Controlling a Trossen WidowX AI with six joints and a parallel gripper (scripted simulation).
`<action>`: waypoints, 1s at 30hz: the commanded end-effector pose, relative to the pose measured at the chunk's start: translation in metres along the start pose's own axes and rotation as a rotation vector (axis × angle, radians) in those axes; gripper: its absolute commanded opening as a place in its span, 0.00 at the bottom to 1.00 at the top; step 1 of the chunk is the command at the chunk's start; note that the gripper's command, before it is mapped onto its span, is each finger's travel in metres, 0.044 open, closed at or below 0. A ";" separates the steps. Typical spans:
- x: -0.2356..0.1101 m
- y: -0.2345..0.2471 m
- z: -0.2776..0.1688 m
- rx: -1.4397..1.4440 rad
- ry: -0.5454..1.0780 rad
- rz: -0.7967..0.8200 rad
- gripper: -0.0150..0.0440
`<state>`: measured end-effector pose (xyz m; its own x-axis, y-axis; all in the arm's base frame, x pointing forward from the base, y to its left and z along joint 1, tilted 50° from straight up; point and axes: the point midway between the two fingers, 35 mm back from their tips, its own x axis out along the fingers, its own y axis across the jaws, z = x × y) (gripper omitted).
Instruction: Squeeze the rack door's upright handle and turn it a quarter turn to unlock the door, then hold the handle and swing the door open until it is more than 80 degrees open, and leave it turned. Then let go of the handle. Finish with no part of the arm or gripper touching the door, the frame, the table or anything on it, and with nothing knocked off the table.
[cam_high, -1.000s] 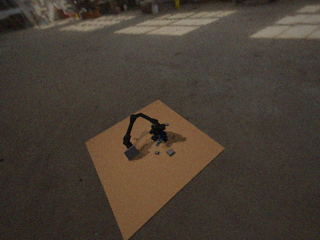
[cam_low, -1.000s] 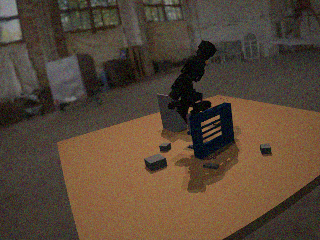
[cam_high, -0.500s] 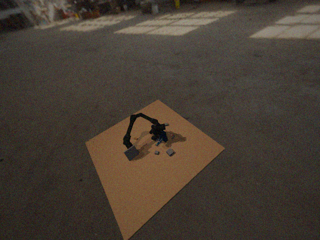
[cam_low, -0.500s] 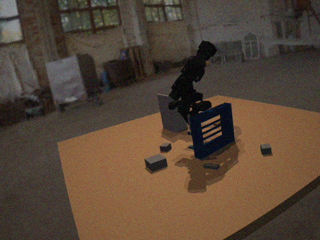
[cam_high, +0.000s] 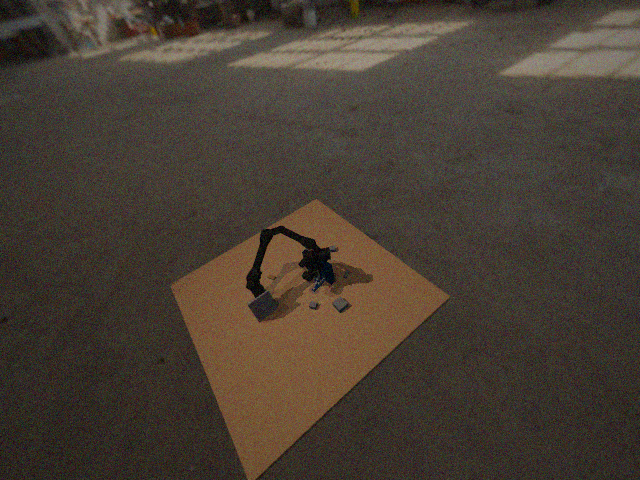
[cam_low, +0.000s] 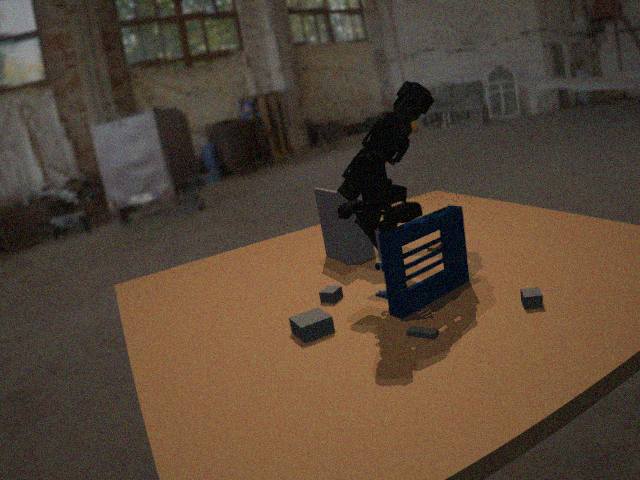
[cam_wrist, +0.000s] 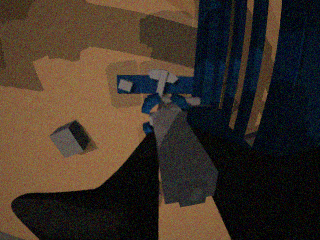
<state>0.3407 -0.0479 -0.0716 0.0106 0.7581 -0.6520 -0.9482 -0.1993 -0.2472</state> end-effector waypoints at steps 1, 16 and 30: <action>0.000 0.005 0.002 0.086 -0.001 0.002 0.28; 0.000 0.023 0.013 0.424 0.000 0.003 0.28; 0.000 0.046 0.032 0.682 -0.001 0.004 0.28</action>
<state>0.2920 -0.0393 -0.0628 0.0043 0.7605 -0.6493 -0.9559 0.1937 0.2207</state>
